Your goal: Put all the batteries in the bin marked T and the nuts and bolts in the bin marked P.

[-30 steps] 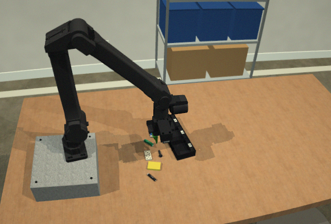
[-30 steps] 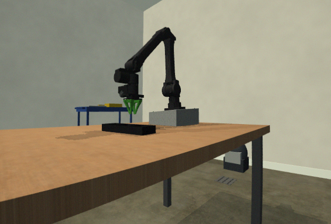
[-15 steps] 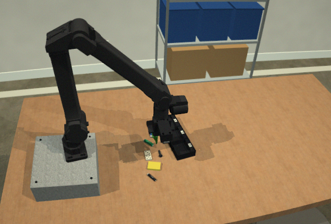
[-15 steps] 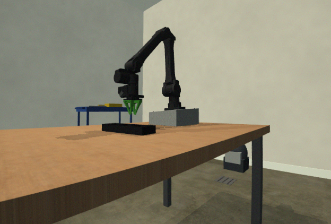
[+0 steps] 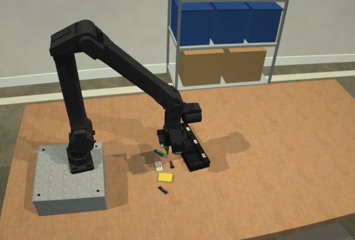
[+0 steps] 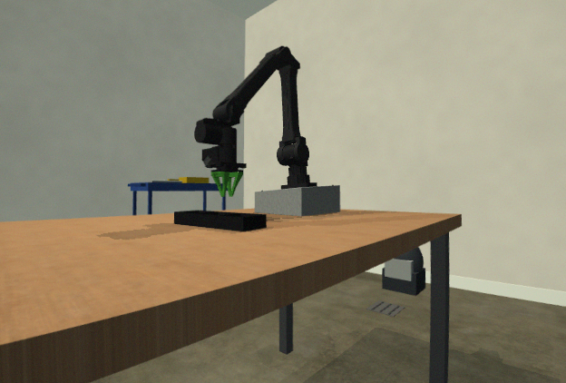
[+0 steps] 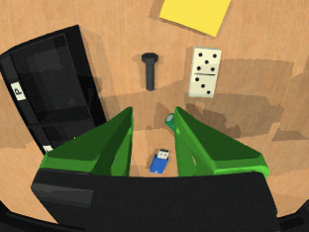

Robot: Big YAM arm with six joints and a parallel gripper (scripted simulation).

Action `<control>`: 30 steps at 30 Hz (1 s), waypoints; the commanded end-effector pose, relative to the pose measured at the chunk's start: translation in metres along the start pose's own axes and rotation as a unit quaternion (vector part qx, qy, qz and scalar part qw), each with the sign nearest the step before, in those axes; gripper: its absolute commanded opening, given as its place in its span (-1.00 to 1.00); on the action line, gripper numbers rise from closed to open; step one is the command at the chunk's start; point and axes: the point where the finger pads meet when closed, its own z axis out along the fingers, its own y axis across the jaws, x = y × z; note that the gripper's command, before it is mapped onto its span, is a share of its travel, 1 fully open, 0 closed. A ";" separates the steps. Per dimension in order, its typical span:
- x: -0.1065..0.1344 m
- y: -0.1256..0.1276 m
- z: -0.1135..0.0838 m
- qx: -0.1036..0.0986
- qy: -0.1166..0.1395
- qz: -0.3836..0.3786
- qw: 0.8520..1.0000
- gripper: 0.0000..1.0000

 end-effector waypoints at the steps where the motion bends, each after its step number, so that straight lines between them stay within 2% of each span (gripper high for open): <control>1: -0.003 0.029 -0.011 -0.023 -0.002 -0.002 1.000 -0.43; 9: -0.004 0.029 -0.011 -0.016 -0.002 -0.002 1.000 -0.43; 10: -0.005 0.035 -0.007 -0.028 -0.002 0.000 1.000 -0.43; 11: -0.005 0.017 0.006 -0.011 -0.002 0.000 1.000 -0.43; 12: -0.005 0.010 0.013 -0.005 -0.002 -0.001 1.000 -0.43; 16: -0.003 0.007 0.029 -0.005 -0.002 -0.003 1.000 -0.43; 18: -0.003 0.007 0.029 -0.005 -0.002 -0.003 1.000 -0.43; 26: -0.003 0.003 0.062 -0.004 -0.002 -0.002 1.000 -0.43; 30: -0.003 0.002 0.065 -0.004 -0.002 -0.002 1.000 -0.43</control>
